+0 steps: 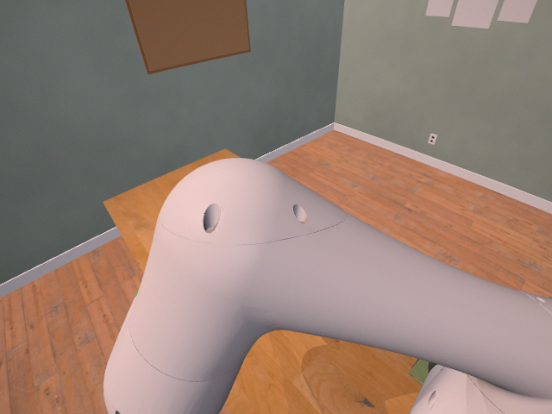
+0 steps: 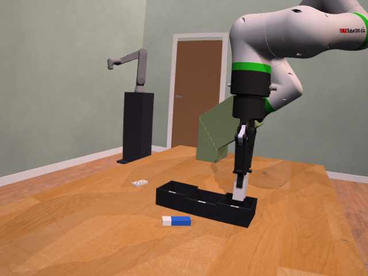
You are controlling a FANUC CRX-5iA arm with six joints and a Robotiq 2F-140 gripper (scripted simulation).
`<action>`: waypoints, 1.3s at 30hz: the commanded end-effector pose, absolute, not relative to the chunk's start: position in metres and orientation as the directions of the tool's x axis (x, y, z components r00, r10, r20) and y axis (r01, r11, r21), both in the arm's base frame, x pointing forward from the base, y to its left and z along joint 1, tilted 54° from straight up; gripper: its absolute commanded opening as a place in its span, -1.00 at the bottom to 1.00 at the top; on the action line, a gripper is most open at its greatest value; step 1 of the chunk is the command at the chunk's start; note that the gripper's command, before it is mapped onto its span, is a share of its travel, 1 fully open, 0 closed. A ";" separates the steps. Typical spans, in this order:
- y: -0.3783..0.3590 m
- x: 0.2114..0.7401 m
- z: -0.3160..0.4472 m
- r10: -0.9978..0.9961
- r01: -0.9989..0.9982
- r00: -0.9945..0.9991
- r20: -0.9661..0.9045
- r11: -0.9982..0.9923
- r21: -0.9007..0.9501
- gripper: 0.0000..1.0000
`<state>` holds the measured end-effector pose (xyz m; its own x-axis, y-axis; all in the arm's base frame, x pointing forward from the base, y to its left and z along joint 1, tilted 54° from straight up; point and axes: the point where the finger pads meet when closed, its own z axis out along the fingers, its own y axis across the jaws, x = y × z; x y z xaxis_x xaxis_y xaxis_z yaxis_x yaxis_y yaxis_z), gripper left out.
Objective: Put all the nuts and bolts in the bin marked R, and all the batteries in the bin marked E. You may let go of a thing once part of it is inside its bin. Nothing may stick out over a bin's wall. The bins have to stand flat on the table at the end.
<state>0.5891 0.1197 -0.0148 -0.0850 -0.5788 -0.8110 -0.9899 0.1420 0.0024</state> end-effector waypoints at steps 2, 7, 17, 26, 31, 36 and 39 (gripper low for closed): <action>0.127 0.590 -0.021 -0.579 -0.990 -0.085 -0.811 0.142 0.002 -0.68; 0.135 0.592 -0.026 -0.579 -0.990 -0.085 -0.811 0.142 0.002 -0.68; 0.139 0.592 -0.029 -0.579 -0.990 -0.085 -0.811 0.142 0.002 -0.68; 0.139 0.592 -0.029 -0.579 -0.990 -0.085 -0.811 0.142 0.002 -0.47; 0.139 0.592 -0.029 -0.579 -0.990 -0.085 -0.811 0.142 0.002 -0.47; 0.139 0.592 -0.029 -0.579 -0.990 -0.085 -0.811 0.142 0.002 -0.47; 0.139 0.592 -0.029 -0.579 -0.990 -0.085 -0.811 0.142 0.002 -0.47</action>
